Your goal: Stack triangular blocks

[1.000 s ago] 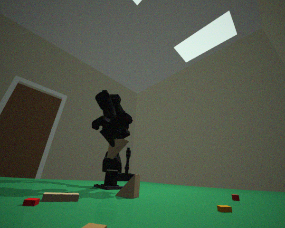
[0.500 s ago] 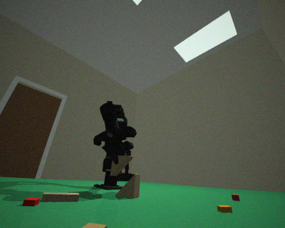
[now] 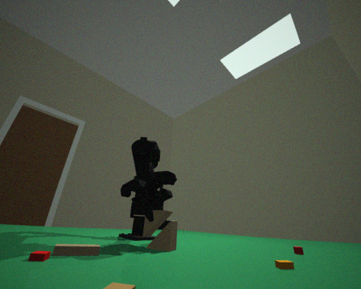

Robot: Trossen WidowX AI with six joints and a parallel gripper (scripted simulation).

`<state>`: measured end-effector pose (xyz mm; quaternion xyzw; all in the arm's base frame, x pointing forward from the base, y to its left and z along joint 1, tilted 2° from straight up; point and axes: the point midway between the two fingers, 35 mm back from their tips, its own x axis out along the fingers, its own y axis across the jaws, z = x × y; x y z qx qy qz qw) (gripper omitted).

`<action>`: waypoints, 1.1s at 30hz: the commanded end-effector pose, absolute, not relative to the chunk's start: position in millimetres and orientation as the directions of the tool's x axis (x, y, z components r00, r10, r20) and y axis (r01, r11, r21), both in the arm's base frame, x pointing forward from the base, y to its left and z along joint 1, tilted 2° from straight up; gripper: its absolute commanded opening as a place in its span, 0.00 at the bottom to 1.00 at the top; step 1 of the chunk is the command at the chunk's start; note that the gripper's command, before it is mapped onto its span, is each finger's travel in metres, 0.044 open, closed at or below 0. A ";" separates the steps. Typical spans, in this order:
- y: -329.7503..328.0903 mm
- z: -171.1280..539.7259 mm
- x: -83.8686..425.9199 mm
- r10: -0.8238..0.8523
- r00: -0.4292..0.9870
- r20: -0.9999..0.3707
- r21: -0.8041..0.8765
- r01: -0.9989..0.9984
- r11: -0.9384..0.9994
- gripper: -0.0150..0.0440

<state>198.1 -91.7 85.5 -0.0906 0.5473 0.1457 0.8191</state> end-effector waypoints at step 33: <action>-91.6 81.2 202.4 0.125 0.370 -0.921 -0.004 -0.329 0.944 0.25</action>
